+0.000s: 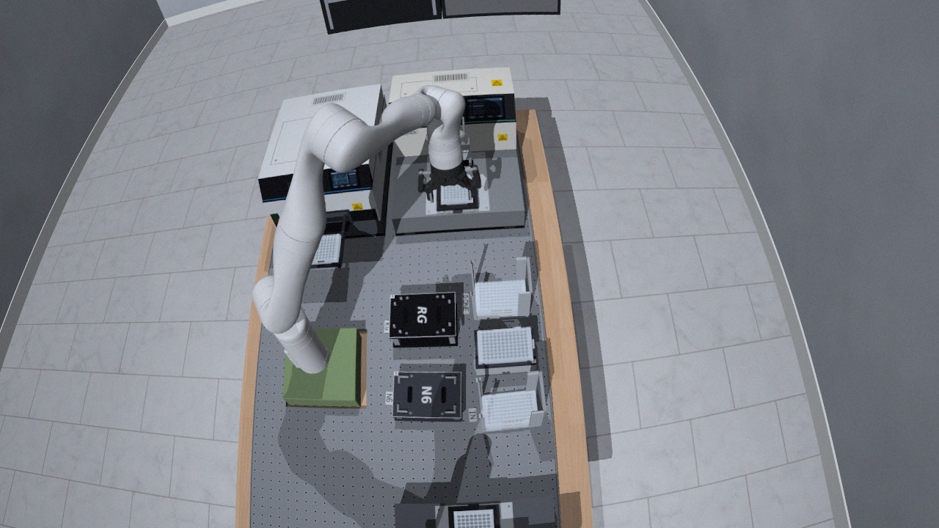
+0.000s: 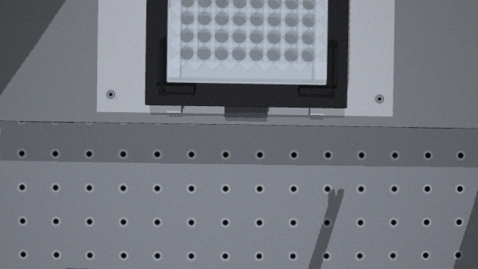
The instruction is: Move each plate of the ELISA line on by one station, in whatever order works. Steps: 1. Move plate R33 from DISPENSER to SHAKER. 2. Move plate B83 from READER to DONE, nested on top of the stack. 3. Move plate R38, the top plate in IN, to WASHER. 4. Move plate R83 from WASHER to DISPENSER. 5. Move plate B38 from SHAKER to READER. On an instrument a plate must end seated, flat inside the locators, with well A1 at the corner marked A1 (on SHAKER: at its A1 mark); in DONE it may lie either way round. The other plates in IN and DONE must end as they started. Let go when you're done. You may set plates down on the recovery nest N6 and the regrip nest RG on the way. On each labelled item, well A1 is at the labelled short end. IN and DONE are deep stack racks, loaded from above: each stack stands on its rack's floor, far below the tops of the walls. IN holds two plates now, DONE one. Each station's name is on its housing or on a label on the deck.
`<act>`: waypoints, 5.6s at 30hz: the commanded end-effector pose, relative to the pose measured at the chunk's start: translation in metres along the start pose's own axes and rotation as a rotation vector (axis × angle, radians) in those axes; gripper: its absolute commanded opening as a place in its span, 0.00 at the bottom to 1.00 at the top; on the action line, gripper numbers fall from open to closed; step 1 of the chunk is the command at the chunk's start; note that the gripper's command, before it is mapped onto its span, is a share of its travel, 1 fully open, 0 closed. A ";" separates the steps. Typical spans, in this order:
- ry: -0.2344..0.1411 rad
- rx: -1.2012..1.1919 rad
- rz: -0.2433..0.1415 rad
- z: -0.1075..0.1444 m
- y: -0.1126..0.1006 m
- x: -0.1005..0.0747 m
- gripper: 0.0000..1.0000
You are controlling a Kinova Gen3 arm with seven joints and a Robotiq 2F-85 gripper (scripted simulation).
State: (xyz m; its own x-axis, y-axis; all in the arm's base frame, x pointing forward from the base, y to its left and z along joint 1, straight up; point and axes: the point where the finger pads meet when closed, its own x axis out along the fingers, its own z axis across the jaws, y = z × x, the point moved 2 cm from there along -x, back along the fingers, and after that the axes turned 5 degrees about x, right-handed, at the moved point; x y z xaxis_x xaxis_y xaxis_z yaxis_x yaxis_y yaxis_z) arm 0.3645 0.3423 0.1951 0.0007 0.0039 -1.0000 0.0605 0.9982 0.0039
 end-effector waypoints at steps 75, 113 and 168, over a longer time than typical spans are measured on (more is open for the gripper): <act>-0.007 0.003 0.008 0.001 -0.216 -0.003 1.00; -0.009 0.006 0.006 -0.037 -0.318 -0.003 1.00; -0.005 0.004 0.002 -0.045 -0.337 -0.003 1.00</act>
State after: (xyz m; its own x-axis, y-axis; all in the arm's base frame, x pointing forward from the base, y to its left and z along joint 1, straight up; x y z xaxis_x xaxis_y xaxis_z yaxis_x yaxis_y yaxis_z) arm 0.2989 0.0092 0.1956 0.0020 0.0049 -1.0000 0.0666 0.9978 0.0050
